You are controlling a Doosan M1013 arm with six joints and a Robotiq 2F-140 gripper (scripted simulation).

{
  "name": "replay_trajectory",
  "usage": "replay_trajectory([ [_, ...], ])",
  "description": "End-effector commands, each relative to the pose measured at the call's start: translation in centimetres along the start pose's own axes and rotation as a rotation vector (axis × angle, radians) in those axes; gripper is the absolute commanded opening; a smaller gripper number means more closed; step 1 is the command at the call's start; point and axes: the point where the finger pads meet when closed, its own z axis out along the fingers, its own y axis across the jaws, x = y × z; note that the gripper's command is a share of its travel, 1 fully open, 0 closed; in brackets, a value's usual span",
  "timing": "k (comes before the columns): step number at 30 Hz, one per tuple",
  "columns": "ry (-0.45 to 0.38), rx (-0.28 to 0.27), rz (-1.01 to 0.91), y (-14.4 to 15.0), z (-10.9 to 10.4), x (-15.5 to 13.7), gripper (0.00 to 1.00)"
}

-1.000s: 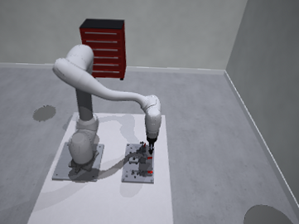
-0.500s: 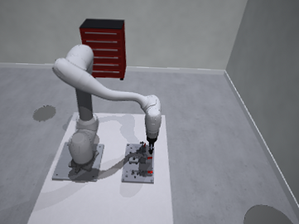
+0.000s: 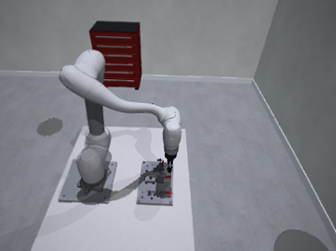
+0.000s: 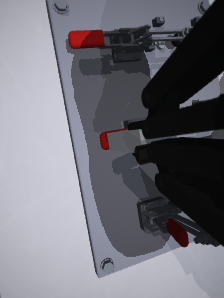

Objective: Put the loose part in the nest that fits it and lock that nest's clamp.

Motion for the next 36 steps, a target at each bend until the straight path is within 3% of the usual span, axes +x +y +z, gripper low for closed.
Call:
replay_trajectory([
  [1,0.000,0.000,0.000,0.0,0.0,0.0,0.10],
  [36,0.000,0.000,0.000,0.0,1.4,0.0,0.10],
])
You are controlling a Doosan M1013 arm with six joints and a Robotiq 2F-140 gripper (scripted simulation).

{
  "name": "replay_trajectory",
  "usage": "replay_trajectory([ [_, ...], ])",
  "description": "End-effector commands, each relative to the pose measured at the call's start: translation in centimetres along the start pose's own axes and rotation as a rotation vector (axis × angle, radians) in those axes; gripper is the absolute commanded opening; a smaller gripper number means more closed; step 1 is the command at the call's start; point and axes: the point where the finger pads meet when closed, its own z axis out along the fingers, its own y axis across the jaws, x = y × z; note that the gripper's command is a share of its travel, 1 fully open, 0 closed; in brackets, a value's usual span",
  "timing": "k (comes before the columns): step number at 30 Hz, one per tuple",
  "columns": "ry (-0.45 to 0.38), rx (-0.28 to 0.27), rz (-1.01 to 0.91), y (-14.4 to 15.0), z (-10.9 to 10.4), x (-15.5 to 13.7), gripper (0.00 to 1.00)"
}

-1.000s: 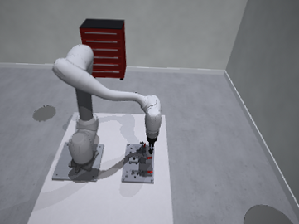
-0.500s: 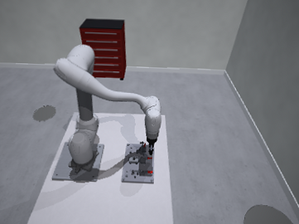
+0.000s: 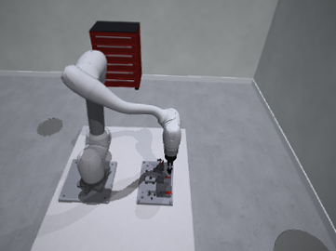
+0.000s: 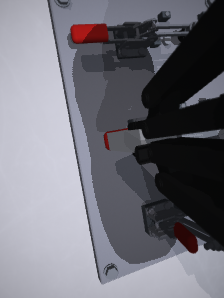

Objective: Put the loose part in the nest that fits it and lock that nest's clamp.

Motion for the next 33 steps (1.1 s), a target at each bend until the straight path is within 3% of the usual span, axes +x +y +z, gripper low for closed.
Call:
replay_trajectory([
  [1,0.000,0.000,0.000,0.00,-0.01,0.00,0.10],
  [33,0.000,0.000,0.000,0.00,0.35,0.00,0.10],
])
